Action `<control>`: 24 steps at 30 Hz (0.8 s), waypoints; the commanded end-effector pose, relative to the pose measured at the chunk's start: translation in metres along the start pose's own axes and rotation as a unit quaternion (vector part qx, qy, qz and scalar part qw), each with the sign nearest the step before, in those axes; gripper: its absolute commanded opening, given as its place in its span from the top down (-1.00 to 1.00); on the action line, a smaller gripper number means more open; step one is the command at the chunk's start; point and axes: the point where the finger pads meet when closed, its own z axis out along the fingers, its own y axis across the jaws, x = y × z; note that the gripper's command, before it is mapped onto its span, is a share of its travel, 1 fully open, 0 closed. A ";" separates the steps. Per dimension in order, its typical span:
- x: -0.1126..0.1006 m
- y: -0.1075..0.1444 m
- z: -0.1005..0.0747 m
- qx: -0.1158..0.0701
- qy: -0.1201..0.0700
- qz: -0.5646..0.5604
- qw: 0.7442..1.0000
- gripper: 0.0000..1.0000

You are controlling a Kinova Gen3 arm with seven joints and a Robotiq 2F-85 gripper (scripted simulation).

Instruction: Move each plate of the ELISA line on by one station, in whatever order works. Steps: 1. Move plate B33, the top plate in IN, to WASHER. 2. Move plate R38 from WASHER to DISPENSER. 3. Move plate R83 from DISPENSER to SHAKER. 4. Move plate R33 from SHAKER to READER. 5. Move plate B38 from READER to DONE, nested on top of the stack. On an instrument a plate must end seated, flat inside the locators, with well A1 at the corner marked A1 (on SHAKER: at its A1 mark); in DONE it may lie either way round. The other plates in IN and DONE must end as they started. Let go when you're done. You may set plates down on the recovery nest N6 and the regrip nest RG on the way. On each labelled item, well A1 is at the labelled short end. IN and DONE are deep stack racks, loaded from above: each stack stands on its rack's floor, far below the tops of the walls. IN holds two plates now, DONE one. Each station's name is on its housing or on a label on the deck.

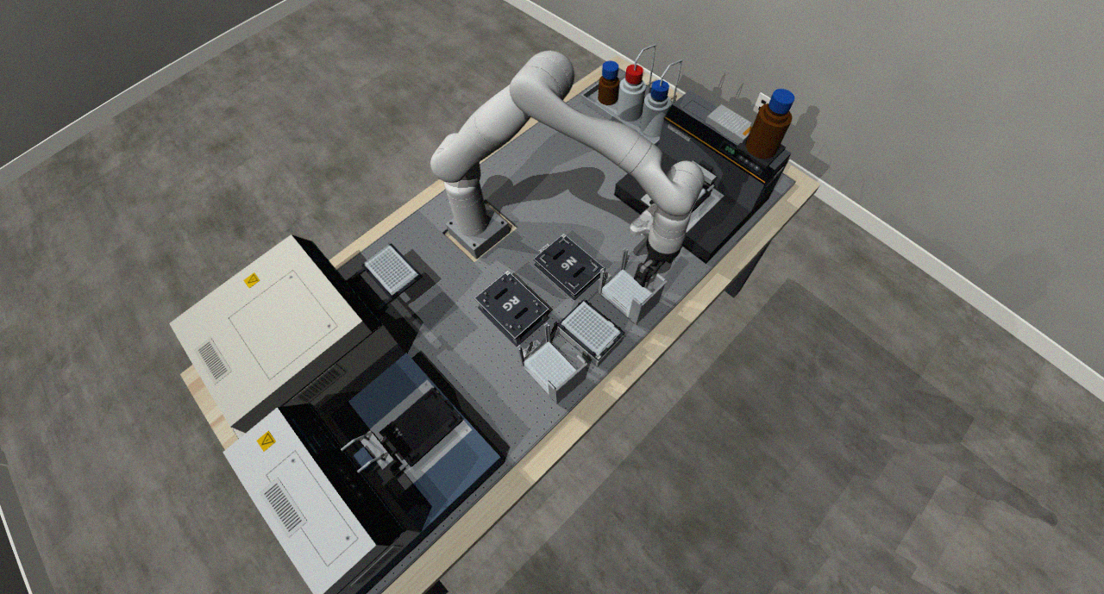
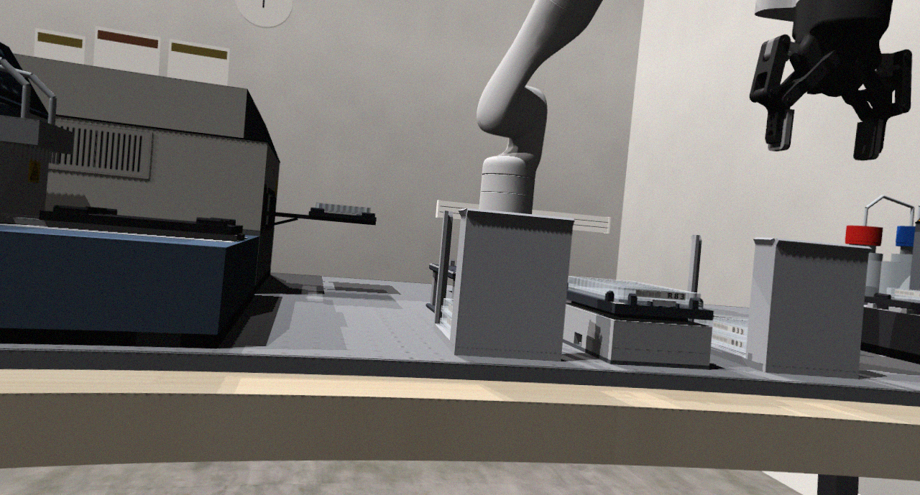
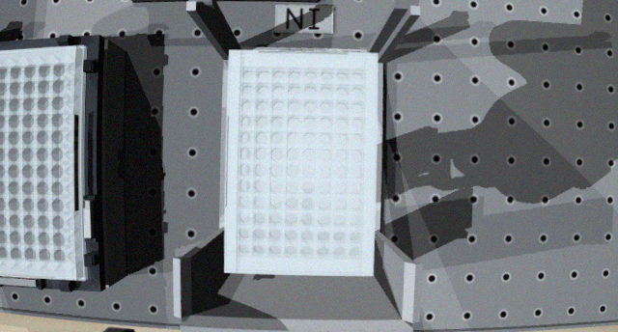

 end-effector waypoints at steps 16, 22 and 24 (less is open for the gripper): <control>-0.001 0.000 -0.001 0.000 -0.001 0.000 1.000 -1.00; 0.003 0.000 -0.001 0.000 -0.001 0.000 1.000 -1.00; 0.009 0.000 -0.001 0.000 -0.001 0.000 1.000 -1.00</control>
